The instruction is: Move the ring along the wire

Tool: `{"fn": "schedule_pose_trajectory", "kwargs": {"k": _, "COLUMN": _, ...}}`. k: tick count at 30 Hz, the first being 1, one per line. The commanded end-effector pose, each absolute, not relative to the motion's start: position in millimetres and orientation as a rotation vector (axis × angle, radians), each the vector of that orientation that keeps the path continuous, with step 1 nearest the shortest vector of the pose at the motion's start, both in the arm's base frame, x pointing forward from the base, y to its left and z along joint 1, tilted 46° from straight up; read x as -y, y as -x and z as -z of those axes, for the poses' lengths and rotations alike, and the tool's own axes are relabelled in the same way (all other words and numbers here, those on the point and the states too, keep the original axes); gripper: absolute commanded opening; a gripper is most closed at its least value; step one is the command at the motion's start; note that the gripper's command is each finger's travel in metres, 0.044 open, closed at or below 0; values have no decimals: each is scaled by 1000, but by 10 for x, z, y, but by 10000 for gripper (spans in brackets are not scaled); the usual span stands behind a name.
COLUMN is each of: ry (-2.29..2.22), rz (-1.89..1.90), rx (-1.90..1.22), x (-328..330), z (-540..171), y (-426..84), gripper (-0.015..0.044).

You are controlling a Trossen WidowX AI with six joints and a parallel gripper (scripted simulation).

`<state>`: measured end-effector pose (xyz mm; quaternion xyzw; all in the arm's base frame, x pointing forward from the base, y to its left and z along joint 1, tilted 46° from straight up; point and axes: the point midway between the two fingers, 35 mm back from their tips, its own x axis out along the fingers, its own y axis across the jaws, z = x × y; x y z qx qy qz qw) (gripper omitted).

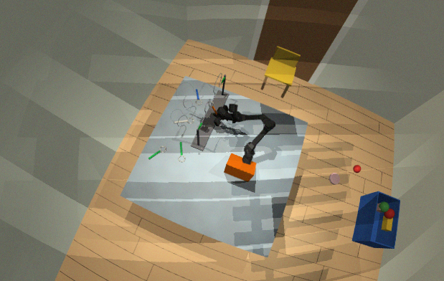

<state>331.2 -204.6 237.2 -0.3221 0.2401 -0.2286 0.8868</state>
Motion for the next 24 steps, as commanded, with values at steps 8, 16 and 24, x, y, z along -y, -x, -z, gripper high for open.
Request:
{"fn": "schedule_pose_trajectory", "kwargs": {"k": 8, "ry": 499, "rz": 433, "rx": -506, "x": 1799, "z": -2170, "y": -3356, "gripper": -150}}
{"fn": "schedule_pose_trajectory", "kwargs": {"k": 16, "ry": 332, "rz": 391, "rx": -508, "x": 1561, "z": -2052, "y": -3402, "gripper": -150}}
{"fn": "schedule_pose_trajectory", "kwargs": {"k": 24, "ry": 142, "rz": 341, "rx": -506, "x": 1276, "z": -1974, "y": -3456, "gripper": -150}}
